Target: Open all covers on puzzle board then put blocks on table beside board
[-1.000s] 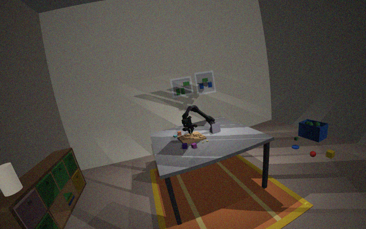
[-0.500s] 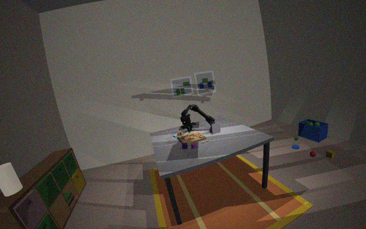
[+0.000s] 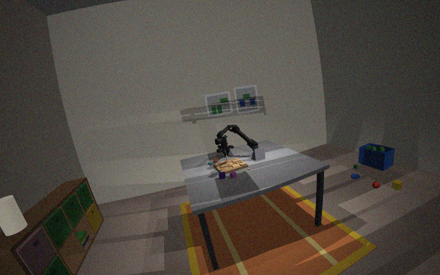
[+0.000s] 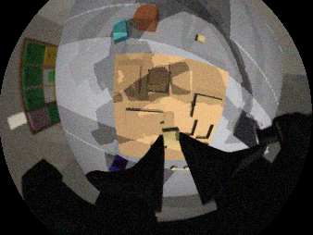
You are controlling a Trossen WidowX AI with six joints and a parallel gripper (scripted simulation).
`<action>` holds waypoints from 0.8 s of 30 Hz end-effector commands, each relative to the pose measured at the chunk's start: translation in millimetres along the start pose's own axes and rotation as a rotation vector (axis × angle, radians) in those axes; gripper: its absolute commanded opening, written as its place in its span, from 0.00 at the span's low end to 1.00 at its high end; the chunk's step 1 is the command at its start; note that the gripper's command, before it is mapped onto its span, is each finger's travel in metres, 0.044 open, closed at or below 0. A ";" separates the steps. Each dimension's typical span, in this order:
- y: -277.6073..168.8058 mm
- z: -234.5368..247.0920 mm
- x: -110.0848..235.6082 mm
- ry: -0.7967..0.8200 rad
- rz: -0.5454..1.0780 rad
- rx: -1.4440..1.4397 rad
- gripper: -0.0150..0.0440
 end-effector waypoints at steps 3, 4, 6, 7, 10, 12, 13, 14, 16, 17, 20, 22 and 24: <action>19.4 -11.2 -0.8 -0.007 -0.001 0.008 0.39; 22.8 -13.1 -0.5 -0.006 0.000 0.009 0.39; 29.8 -17.1 -0.1 -0.006 0.001 0.009 0.39; 33.2 -19.1 0.1 -0.006 0.001 0.009 0.39; 43.4 -25.5 0.6 -0.005 0.002 0.009 0.39; 50.0 -30.0 0.9 -0.005 0.002 0.009 0.39; 53.3 -32.2 1.0 -0.004 0.002 0.009 0.39; 56.5 -34.6 1.2 -0.004 0.002 0.009 0.39; 62.9 -39.3 1.4 -0.004 0.002 0.010 0.39; 66.1 -41.8 1.5 -0.004 0.002 0.010 0.39; 75.4 -49.3 1.8 -0.004 0.002 0.010 0.39; 81.4 -54.5 1.9 -0.003 0.002 0.010 0.39; 87.2 -59.9 2.0 -0.003 0.001 0.010 0.39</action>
Point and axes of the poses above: the point midway between the two fingers, 35 mm back from their tips, its own x axis back along the fingers, its own z axis across the jaws, y = z × x, the point moved 4 cm from there along x, back along the fingers, and after that the axes turned 3 degrees about x, right-handed, at the moved point
